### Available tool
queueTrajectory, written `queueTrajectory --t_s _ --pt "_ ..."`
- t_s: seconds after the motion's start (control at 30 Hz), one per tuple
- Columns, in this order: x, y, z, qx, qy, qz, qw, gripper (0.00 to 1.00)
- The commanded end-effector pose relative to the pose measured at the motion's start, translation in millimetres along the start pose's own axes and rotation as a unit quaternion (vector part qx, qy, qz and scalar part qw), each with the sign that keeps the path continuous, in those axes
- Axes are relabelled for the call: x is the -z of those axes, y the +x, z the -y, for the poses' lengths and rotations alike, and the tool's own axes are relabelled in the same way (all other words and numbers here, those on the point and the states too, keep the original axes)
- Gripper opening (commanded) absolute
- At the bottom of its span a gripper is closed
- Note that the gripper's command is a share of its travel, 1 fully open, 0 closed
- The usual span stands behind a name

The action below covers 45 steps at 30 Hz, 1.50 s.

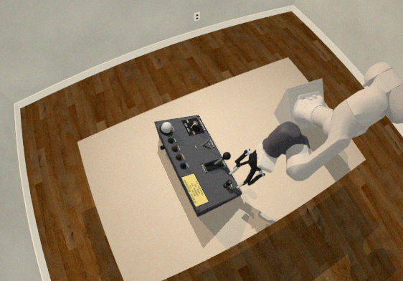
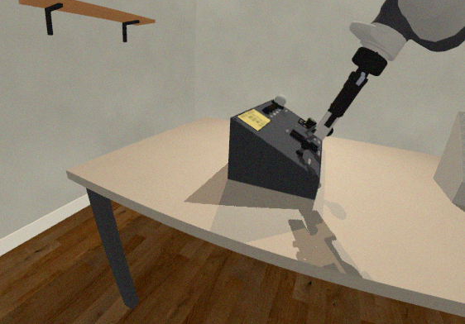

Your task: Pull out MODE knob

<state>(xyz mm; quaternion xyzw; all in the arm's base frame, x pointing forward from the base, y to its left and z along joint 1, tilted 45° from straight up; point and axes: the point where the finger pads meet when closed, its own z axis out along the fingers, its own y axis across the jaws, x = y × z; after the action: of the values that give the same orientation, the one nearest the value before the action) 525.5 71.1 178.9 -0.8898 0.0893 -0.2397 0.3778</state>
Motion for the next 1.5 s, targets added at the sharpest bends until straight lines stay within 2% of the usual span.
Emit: queueTrajectory --t_s 0.0,0.13,0.2,0.43,0.67,1.47 --pt "-8.9 8 -6 0.006 -0.008 -0.012 1.000 0.44" --pt "-23.3 8 -6 0.006 -0.008 -0.012 1.000 0.44" --pt "-23.3 8 -6 0.006 -0.008 -0.012 1.000 0.44" --pt "-44.7 9 -6 0.006 -0.008 -0.012 1.000 0.44" --pt "-57.4 9 -6 0.006 -0.008 -0.012 1.000 0.44" --pt "-61.1 9 -6 0.006 -0.008 -0.012 1.000 0.44"
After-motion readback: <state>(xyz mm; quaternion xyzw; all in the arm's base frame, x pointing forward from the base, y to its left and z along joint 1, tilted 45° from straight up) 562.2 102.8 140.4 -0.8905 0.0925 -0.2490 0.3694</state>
